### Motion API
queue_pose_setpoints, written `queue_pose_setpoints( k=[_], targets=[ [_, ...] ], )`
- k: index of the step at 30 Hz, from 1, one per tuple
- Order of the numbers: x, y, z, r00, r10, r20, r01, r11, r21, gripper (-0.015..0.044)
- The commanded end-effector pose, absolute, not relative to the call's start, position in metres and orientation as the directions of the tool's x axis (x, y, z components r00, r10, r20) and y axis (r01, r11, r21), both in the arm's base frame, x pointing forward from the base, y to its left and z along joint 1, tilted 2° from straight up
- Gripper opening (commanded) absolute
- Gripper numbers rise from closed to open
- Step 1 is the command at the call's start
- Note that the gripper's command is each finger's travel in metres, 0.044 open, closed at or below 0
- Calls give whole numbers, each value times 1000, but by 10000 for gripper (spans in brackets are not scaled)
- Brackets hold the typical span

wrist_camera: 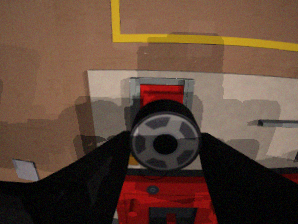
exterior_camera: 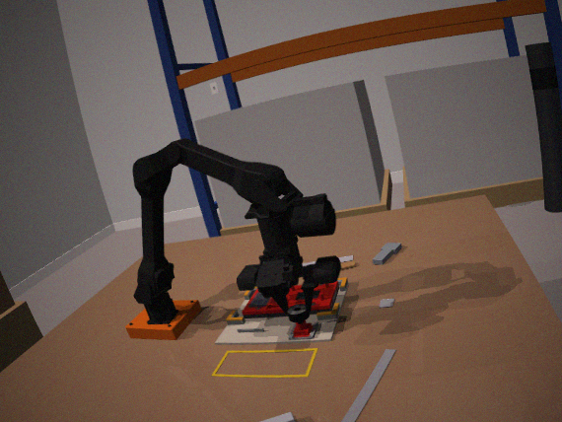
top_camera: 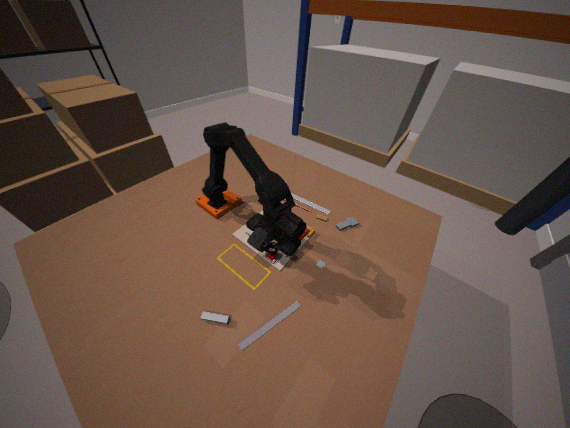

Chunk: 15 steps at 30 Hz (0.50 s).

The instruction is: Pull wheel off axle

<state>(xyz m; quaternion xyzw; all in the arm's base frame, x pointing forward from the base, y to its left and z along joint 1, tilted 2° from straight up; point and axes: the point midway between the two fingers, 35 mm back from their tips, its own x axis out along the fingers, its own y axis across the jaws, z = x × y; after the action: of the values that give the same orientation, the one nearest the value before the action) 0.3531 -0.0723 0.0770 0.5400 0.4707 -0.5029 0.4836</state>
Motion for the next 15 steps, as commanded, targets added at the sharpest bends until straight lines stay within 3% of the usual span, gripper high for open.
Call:
queue_pose_setpoints(
  k=[1,15],
  targets=[
    [355,-73,82,59,19,-998,994,-91,57,0],
    [354,-73,87,60,18,-998,994,-91,58,0]
  ],
)
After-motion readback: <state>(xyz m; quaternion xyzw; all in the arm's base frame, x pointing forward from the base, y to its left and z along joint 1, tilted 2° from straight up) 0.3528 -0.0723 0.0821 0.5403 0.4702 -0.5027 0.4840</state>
